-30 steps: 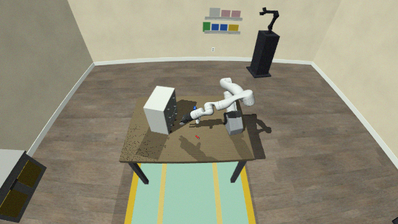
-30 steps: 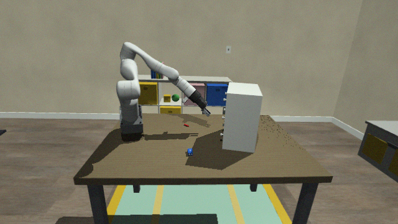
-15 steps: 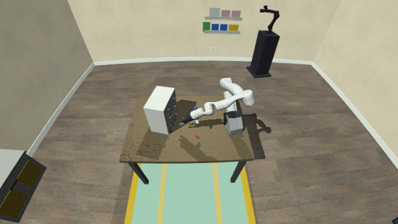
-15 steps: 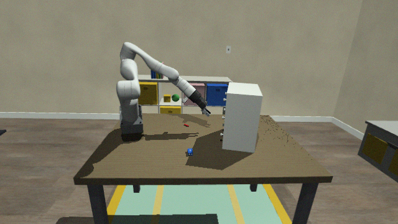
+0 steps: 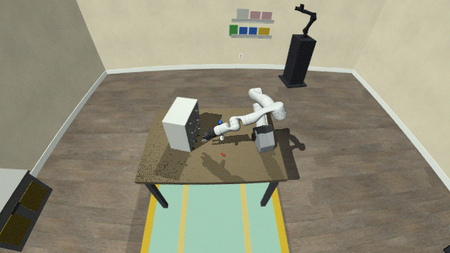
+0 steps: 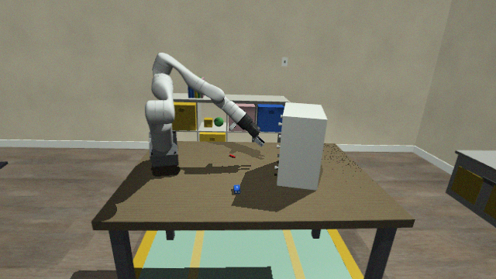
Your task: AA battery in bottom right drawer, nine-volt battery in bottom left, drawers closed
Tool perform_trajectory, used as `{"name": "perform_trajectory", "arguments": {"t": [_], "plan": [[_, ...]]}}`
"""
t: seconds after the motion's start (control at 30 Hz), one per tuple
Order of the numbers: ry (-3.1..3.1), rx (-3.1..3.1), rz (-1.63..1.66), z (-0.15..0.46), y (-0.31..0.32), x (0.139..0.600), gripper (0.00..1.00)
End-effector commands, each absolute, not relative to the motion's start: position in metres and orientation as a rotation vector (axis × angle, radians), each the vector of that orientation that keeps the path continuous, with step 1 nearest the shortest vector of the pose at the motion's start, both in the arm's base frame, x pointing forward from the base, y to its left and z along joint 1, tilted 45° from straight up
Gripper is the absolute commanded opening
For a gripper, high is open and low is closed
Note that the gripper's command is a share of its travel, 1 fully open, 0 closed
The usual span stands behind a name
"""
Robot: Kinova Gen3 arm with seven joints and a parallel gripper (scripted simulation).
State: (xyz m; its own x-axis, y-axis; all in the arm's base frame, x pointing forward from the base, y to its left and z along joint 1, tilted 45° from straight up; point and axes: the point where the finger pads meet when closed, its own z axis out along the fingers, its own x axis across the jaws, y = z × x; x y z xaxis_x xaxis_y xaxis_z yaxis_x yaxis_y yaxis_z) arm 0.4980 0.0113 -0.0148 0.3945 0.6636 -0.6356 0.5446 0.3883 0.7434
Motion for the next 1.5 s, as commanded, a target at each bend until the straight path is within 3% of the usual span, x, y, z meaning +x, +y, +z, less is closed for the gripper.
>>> {"name": "perform_trajectory", "arguments": {"t": [0.0, 0.6, 1.47], "plan": [[1.25, 1.271, 0.102, -0.018, 0.001, 0.504, 0.67], [1.25, 1.271, 0.102, -0.035, -0.042, 0.547, 0.67], [1.25, 1.271, 0.102, -0.036, -0.045, 0.549, 0.67]]}}
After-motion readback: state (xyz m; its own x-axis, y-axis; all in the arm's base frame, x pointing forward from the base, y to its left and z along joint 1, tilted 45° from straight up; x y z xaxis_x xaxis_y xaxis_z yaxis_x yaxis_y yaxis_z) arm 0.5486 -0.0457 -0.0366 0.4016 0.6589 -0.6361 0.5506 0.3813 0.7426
